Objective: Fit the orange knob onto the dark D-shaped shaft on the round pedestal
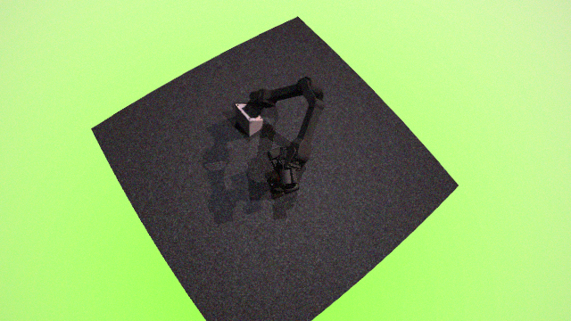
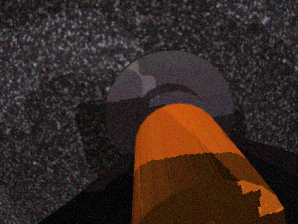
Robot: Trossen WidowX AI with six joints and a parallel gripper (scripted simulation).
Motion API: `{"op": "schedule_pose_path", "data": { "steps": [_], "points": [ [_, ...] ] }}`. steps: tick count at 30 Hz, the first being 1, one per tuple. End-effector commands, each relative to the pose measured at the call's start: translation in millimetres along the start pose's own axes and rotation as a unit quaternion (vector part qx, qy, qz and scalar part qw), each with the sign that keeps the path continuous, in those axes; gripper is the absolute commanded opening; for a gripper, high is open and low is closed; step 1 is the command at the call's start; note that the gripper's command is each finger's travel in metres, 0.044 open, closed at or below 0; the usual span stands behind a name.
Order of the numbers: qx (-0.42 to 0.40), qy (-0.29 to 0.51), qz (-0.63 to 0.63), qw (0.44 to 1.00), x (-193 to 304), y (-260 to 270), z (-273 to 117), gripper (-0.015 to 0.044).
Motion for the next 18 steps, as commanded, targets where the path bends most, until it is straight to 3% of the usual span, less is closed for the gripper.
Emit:
{"op": "schedule_pose_path", "data": {
  "steps": [1,18],
  "points": [
    [0.002,0.000,-0.002,1.000,-0.8,-1.1,-2.2,0.0000],
    [0.002,0.000,-0.002,1.000,0.6,0.2,2.2,0.0000]
  ]
}}
Point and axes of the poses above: the point midway between the two fingers, 35 mm back from their tips, its own z axis out along the fingers, its own y axis across the jaws, x = y × z, the point moved 2 cm from there along -z, back along the fingers, and after that the axes turned 8 degrees about z, right-handed, at the moved point
